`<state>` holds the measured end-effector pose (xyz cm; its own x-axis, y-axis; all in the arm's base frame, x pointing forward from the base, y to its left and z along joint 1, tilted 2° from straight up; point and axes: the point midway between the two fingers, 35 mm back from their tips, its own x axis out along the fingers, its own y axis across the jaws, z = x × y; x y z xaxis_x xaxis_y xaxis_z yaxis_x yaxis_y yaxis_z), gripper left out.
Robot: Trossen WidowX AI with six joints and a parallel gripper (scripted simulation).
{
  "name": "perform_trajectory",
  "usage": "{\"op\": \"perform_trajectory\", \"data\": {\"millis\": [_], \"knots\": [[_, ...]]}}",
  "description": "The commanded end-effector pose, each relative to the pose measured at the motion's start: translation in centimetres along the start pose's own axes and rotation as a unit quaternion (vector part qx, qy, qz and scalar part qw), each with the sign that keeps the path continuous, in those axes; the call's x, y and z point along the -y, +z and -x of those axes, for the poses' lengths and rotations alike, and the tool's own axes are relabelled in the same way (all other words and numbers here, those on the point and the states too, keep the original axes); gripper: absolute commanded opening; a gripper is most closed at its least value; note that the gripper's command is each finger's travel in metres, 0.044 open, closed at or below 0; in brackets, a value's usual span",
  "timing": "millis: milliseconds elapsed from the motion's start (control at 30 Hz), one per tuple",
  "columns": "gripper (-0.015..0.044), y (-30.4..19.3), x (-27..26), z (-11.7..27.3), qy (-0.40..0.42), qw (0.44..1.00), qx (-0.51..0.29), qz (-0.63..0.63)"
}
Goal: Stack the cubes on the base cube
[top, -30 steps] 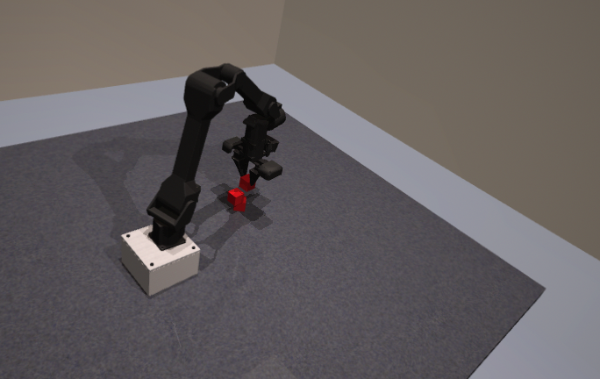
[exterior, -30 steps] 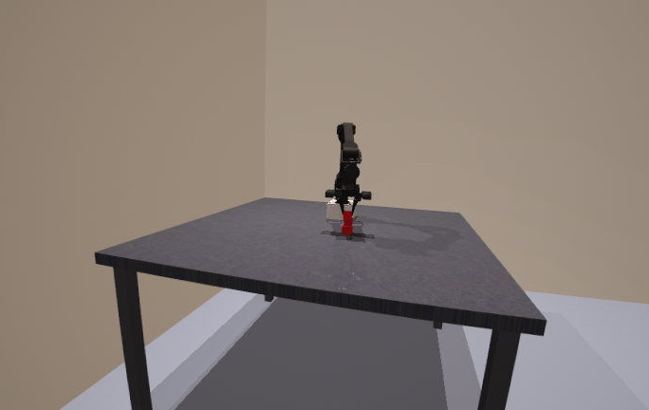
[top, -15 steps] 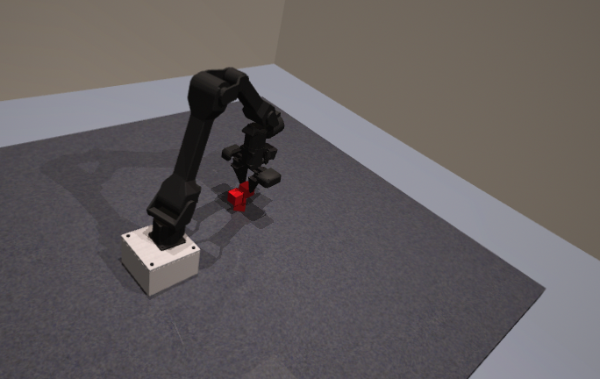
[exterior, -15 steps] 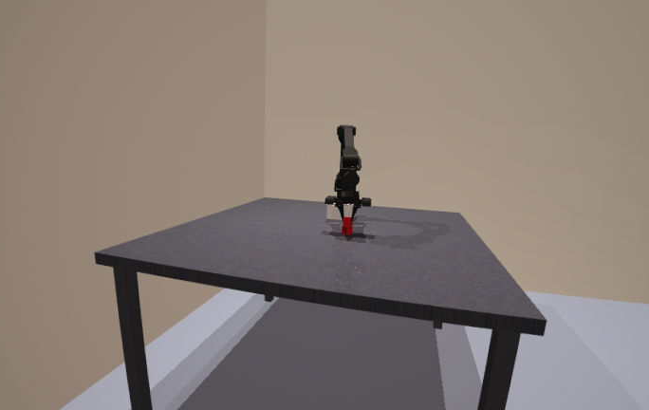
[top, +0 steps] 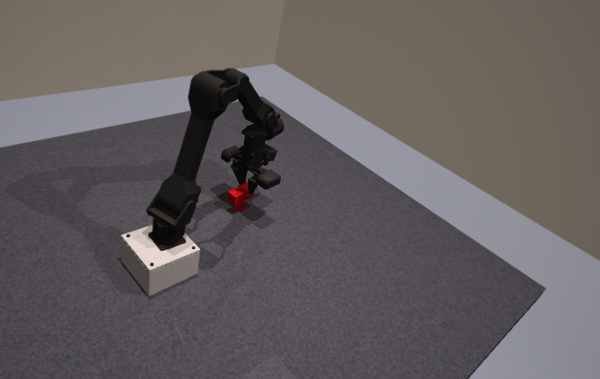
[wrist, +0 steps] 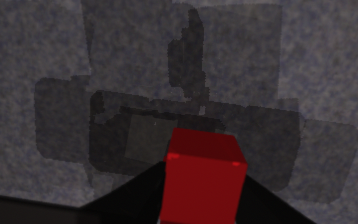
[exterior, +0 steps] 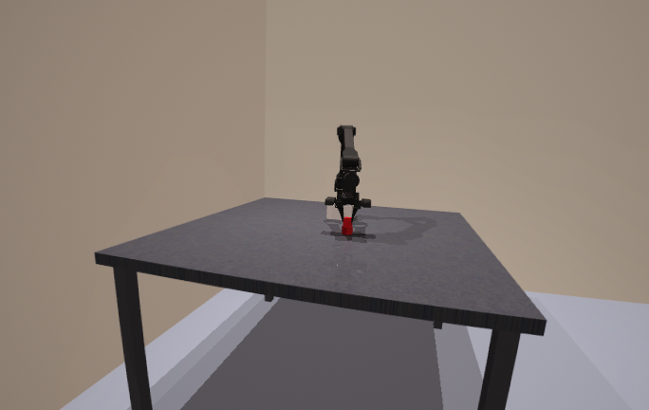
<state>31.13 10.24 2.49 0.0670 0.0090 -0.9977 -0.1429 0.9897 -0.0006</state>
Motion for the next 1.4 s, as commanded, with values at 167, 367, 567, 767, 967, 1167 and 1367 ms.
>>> {"op": "perform_trajectory", "data": {"millis": [167, 367, 567, 767, 967, 1167, 1367], "knots": [[0.0105, -0.1, 0.1, -0.2, -0.002, 1.0, -0.002, 0.001], [0.0105, -0.1, 0.1, -0.2, -0.002, 1.0, -0.002, 0.001], [0.0184, -0.1, 0.1, -0.2, -0.002, 1.0, -0.002, 0.001], [0.0205, -0.1, 0.1, -0.2, -0.002, 1.0, -0.002, 0.001], [0.0205, 0.0, 0.0, 1.1, 0.0, 1.0, -0.001, 0.0], [0.0205, 0.0, 0.0, 2.2, 0.0, 1.0, -0.001, 0.0], [0.0205, 0.0, 0.0, 3.3, 0.0, 1.0, -0.001, 0.0]]}}
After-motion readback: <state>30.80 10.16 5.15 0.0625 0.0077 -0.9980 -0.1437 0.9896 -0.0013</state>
